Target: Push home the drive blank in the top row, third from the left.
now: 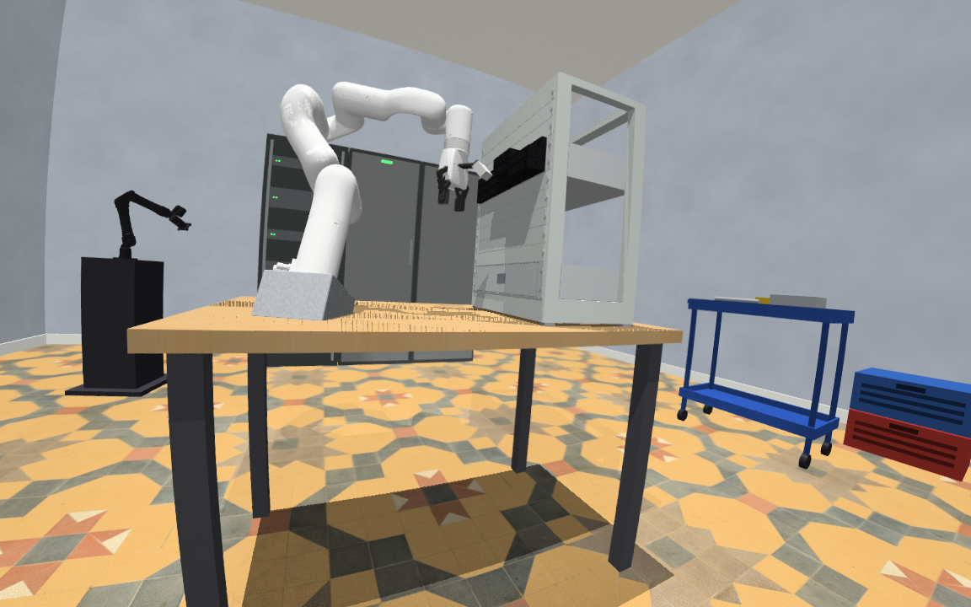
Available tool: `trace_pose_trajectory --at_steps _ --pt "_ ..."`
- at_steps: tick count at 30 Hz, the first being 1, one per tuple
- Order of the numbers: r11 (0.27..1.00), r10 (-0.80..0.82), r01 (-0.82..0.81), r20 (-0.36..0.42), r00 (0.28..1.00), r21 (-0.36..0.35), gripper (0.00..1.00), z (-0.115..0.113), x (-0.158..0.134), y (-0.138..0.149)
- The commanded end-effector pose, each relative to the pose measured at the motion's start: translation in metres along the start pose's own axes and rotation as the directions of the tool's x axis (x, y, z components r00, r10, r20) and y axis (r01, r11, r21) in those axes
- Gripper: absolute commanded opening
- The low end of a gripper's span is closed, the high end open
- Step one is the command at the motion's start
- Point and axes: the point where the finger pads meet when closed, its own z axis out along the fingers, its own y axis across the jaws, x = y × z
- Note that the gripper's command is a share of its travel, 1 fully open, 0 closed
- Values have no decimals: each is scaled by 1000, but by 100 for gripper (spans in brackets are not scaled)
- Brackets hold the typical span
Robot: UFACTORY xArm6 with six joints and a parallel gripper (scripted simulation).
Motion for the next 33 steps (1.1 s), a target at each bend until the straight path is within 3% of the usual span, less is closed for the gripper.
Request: trace_pose_trajectory --at_steps 1,13,20,33 --pt "1000 -1 1 -3 1000 2 100 -1 0 -1" --pt "1000 -1 1 -3 1000 2 100 -1 0 0" --pt "1000 -1 1 -3 1000 1 100 2 -38 40" --pt "1000 9 -9 -12 1000 1 100 2 -35 41"
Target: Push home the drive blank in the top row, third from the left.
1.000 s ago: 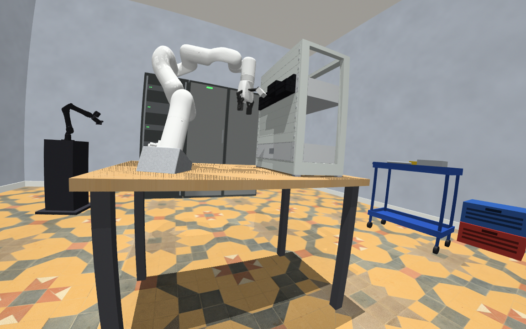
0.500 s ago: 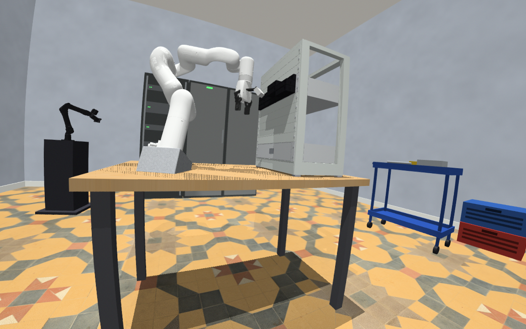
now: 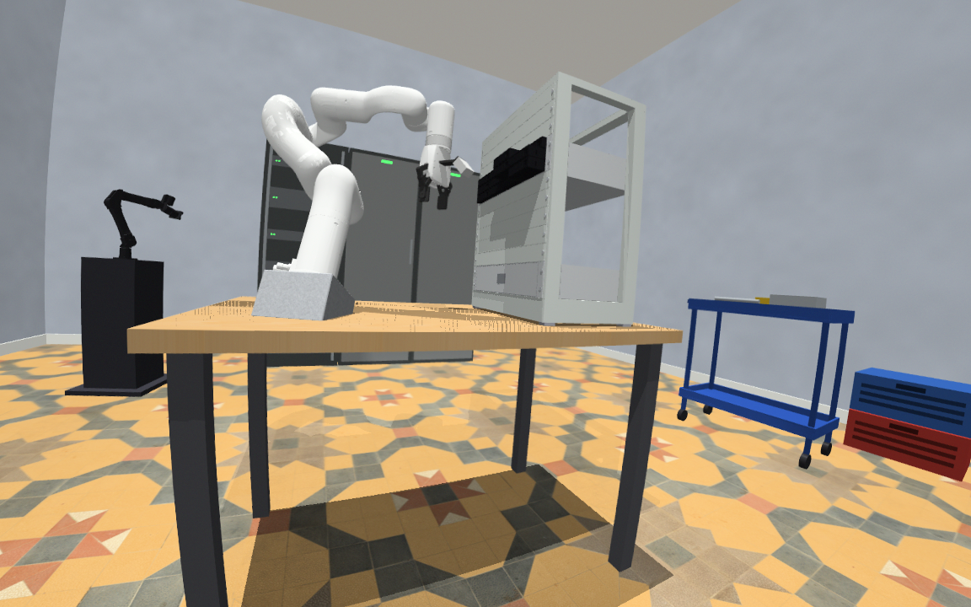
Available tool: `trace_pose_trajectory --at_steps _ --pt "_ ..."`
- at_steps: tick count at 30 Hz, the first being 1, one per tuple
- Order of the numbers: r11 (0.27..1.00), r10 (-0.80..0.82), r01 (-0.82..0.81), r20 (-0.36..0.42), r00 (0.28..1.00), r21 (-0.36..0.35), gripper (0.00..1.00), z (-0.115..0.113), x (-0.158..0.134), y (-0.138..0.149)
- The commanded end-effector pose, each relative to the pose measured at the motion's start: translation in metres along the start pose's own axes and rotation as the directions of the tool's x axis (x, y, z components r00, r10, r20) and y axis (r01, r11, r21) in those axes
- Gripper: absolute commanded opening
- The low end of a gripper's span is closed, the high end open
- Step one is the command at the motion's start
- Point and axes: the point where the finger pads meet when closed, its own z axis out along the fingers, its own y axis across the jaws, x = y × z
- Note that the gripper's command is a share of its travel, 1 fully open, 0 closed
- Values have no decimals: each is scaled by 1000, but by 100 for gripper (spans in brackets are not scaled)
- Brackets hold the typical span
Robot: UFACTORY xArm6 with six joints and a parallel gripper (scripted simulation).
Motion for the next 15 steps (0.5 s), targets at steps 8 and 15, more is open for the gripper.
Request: trace_pose_trajectory --at_steps 8,15 --pt "999 47 -47 -49 998 1 100 -1 17 4" --pt "995 95 -96 -97 991 2 100 -2 34 8"
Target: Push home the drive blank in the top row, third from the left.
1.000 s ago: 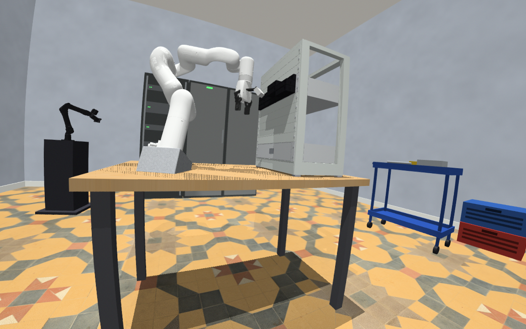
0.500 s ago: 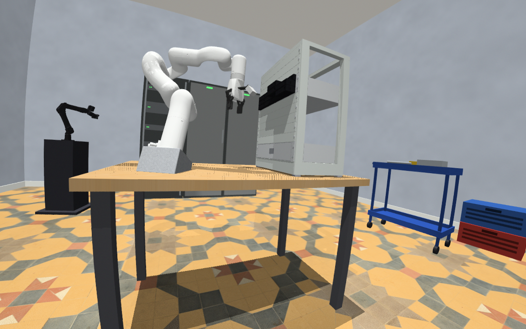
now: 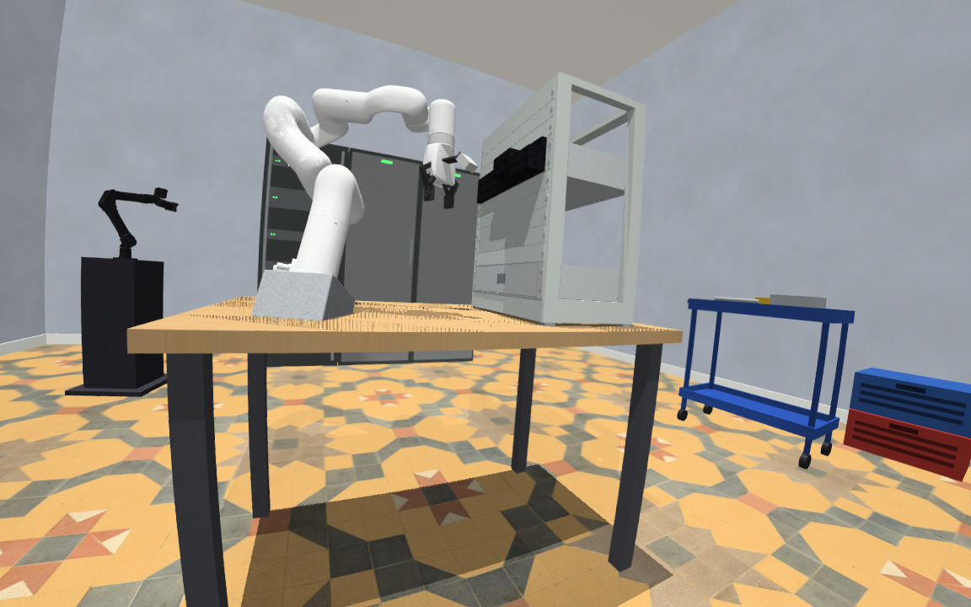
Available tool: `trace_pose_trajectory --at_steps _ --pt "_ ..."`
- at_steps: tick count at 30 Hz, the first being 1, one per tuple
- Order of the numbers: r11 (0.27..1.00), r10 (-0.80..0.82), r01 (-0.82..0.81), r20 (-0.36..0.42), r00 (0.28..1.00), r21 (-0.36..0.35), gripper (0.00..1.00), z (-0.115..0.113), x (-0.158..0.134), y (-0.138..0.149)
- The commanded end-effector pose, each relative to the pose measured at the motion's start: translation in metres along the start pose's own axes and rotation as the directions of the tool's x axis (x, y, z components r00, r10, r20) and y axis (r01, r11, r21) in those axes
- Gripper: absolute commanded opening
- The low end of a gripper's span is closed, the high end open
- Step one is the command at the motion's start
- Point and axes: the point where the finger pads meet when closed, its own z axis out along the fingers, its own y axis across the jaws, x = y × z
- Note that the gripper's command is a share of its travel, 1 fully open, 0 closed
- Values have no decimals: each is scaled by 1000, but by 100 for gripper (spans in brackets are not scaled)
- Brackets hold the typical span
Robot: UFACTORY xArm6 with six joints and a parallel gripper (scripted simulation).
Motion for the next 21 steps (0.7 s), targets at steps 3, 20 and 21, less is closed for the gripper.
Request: trace_pose_trajectory --at_steps 3,20,21 --pt "998 62 -62 -66 996 2 100 -1 23 4" --pt "949 311 -308 -353 883 65 100 -13 121 37" --pt "943 328 -324 -375 867 75 100 -15 129 40"
